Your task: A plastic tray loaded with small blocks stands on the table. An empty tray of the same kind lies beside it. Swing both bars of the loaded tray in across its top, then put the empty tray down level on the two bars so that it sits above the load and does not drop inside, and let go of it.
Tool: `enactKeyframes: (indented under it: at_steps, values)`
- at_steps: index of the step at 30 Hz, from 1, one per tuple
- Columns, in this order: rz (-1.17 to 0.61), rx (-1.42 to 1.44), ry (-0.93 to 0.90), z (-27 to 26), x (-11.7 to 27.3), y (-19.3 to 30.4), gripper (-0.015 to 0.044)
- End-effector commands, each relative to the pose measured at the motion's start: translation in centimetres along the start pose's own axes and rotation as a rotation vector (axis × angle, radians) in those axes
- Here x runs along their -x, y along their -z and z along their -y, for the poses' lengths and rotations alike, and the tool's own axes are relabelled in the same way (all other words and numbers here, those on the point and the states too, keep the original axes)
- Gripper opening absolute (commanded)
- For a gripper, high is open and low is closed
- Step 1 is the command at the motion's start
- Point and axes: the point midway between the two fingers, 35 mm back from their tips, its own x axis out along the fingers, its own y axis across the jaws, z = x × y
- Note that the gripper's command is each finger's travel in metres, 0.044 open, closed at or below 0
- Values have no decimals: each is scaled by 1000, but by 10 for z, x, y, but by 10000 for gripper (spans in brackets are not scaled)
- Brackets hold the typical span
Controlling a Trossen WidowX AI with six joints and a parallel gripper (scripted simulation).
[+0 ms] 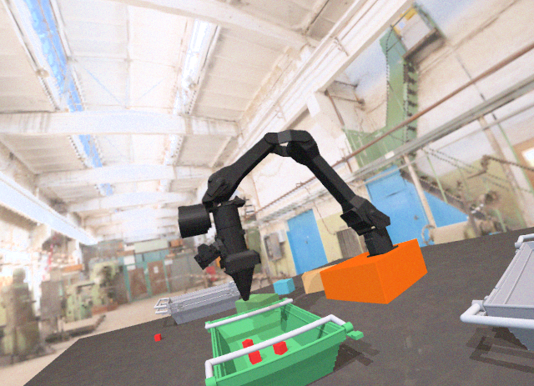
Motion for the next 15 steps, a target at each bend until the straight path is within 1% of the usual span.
enactKeyframes:
  at_steps: [1, 11, 15]
  values:
    - [0, 0, 0, 0, 0, 0, 0]
    - [0, 0, 0, 0, 0, 0, 0]
    - [0, 0, 0, 0, 0, 0, 105]
